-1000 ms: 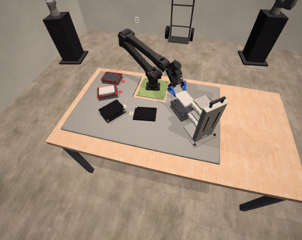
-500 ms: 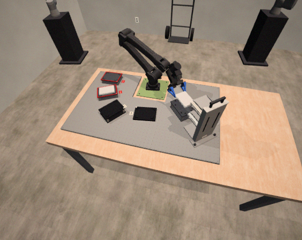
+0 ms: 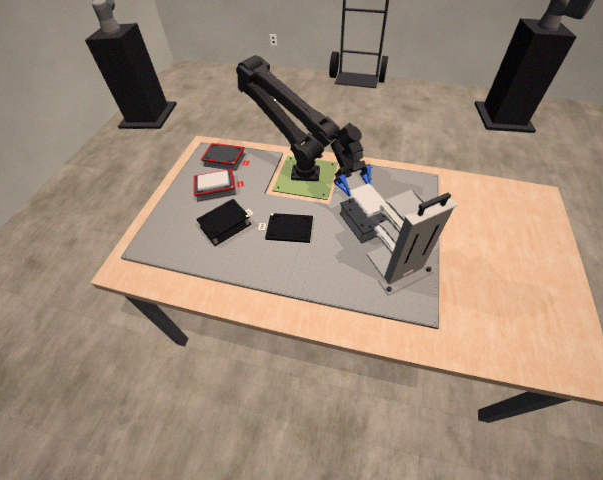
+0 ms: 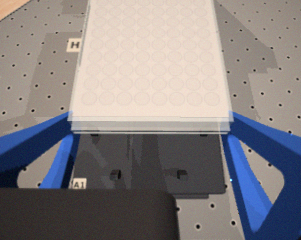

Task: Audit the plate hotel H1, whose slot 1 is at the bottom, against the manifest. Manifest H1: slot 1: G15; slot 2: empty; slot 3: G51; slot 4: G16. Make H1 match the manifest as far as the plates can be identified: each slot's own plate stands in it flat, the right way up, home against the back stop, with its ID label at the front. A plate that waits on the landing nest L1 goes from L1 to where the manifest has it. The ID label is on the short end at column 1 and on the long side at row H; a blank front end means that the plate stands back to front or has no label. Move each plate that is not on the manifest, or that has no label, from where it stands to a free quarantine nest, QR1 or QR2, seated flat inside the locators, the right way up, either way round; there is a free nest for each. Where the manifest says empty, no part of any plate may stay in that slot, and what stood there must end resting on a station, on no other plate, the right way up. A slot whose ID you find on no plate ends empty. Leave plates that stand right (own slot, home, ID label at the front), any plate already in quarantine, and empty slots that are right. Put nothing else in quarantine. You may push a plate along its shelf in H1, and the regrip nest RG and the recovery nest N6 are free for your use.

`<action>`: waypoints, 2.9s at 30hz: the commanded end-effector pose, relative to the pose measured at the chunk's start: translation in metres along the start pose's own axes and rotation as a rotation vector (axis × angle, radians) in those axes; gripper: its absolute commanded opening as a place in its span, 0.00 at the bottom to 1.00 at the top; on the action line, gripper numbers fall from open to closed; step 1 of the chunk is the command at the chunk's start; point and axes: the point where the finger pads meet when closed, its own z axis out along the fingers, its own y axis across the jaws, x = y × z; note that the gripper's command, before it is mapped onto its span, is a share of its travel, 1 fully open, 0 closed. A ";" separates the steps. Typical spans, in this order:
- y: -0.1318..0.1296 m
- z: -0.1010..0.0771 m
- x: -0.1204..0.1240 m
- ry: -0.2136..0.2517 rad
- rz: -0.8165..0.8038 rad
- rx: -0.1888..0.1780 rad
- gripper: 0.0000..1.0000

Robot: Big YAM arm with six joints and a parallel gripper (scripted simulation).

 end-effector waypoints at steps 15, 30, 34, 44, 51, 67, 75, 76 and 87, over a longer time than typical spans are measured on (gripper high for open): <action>0.006 0.003 -0.004 -0.031 0.016 -0.016 0.86; 0.007 0.006 0.001 -0.032 0.016 -0.016 0.86; 0.007 0.007 -0.001 -0.037 0.018 -0.017 0.86; 0.006 0.010 0.009 -0.028 0.015 -0.014 0.86; 0.006 0.011 0.010 -0.029 0.015 -0.015 0.86; 0.006 0.015 0.017 -0.028 0.015 -0.015 0.86; 0.008 0.017 0.014 -0.038 0.019 -0.017 0.86; 0.007 0.017 0.017 -0.035 0.017 -0.016 0.86; 0.008 0.019 0.019 -0.037 0.018 -0.017 0.86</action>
